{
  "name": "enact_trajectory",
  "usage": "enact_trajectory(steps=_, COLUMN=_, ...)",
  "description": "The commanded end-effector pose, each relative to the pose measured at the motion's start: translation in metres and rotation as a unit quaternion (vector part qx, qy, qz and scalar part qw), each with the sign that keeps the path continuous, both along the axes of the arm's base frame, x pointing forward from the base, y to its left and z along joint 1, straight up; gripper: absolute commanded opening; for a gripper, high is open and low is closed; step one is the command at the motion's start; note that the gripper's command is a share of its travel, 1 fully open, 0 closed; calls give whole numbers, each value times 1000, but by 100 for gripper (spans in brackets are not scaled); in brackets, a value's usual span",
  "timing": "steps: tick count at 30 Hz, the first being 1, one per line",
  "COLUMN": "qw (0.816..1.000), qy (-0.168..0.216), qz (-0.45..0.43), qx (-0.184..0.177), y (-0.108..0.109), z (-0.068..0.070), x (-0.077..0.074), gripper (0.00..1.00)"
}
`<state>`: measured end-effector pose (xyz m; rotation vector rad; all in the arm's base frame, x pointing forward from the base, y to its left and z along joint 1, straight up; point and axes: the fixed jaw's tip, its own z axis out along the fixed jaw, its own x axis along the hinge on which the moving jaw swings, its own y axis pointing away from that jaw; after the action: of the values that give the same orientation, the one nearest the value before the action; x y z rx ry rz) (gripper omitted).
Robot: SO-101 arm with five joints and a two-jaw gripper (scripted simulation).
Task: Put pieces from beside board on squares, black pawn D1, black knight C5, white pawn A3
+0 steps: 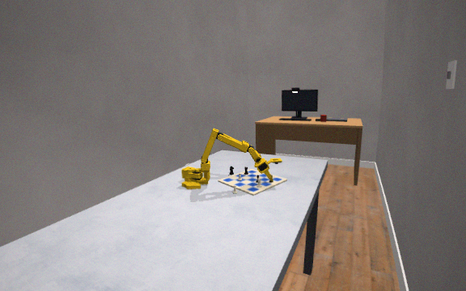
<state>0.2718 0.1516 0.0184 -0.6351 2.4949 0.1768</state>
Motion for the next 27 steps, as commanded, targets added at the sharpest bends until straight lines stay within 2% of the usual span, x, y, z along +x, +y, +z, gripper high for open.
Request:
enact_trajectory(steps=1, qw=1000, qy=11, qz=3, qx=-3, y=1, z=-5, x=-6, gripper=9)
enact_trajectory(steps=16, qw=1000, qy=11, qz=4, qx=-1, y=3, z=-5, x=-7, gripper=9)
enact_trajectory(steps=27, qw=1000, qy=11, qz=4, qx=-1, y=3, z=1, x=-7, gripper=9)
